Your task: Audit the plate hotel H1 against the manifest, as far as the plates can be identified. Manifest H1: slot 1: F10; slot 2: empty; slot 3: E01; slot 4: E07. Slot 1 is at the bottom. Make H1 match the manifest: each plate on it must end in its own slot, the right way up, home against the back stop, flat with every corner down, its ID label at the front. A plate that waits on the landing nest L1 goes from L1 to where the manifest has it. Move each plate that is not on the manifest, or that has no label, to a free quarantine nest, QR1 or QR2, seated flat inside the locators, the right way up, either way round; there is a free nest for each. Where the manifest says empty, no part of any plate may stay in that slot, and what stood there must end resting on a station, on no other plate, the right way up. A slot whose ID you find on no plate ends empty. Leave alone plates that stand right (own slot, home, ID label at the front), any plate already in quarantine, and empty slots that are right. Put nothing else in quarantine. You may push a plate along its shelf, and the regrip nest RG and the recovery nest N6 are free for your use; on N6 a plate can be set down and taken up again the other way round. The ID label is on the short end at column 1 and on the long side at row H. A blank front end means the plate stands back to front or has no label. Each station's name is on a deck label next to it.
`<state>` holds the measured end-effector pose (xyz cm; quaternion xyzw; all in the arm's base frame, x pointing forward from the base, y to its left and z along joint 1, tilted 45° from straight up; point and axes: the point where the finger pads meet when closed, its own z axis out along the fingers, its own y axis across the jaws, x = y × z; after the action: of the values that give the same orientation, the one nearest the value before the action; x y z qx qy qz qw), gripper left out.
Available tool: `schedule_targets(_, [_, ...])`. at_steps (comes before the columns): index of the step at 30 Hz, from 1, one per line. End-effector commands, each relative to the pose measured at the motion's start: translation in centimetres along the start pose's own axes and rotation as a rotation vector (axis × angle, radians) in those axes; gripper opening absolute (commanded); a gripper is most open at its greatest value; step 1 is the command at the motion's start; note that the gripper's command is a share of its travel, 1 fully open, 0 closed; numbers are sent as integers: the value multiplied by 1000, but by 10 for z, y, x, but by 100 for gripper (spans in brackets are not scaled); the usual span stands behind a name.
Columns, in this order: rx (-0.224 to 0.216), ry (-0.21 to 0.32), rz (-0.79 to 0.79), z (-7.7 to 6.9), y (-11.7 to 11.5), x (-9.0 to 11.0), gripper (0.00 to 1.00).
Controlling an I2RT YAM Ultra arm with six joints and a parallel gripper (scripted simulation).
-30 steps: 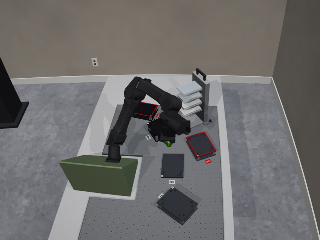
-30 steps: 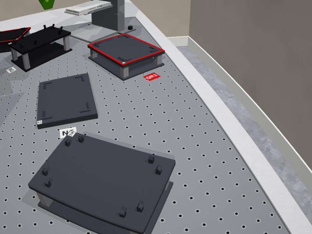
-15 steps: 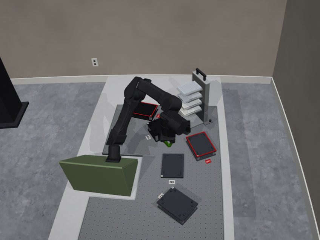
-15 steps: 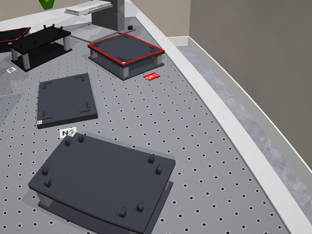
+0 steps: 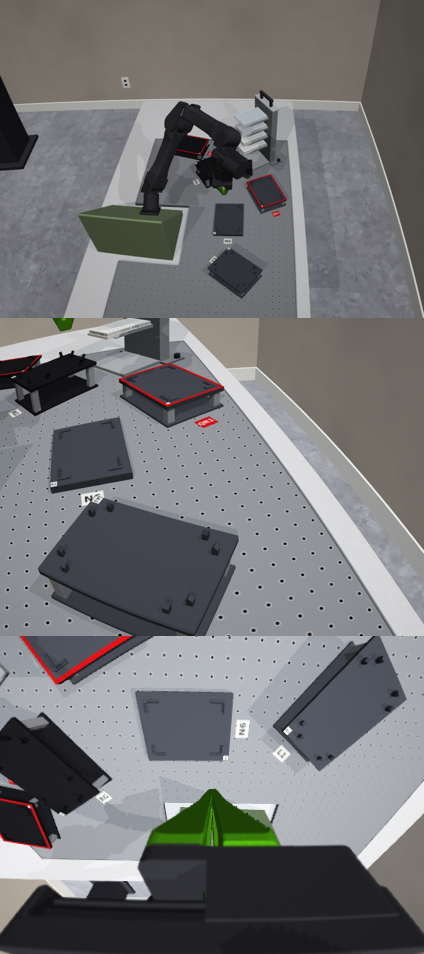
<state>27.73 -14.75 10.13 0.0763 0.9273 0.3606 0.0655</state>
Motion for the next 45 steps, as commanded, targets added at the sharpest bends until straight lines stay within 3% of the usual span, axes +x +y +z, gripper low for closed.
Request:
schedule_targets(1, [-34,25,37,-26,49,-7,0])
schedule_targets(9, [-34,25,37,-26,67,-11,0])
schedule_targets(30, [-34,25,37,-26,67,-11,0])
schedule_targets(43, [-78,-135,-39,-20,74,-10,0])
schedule_targets(45, [-85,-165,-53,-22,89,-10,0])
